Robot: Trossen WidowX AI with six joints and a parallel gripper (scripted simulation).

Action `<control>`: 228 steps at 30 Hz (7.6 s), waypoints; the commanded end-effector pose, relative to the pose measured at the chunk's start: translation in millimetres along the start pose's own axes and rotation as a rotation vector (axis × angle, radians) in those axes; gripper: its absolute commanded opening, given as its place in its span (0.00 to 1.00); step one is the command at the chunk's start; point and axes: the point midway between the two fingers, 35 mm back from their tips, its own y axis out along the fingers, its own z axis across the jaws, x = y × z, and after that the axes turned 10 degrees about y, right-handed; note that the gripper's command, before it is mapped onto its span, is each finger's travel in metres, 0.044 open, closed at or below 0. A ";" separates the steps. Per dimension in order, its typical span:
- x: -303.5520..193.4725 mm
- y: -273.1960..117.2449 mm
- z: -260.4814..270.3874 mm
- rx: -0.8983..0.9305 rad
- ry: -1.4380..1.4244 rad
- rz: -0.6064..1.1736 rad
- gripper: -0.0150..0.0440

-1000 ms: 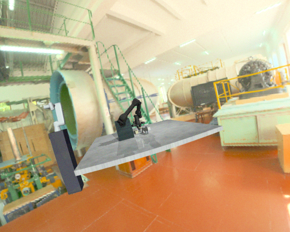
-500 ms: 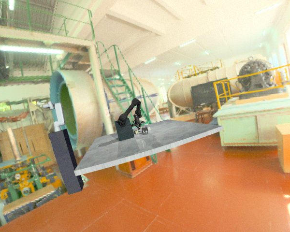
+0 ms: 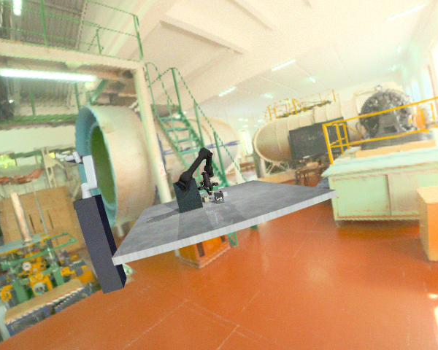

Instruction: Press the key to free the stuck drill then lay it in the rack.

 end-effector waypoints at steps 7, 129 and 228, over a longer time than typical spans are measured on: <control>-0.3 -5.3 -0.6 0.001 0.007 -0.006 0.25; 0.0 5.2 70.7 0.003 0.005 -0.008 0.25; -1.2 28.9 71.5 0.003 0.005 -0.006 0.25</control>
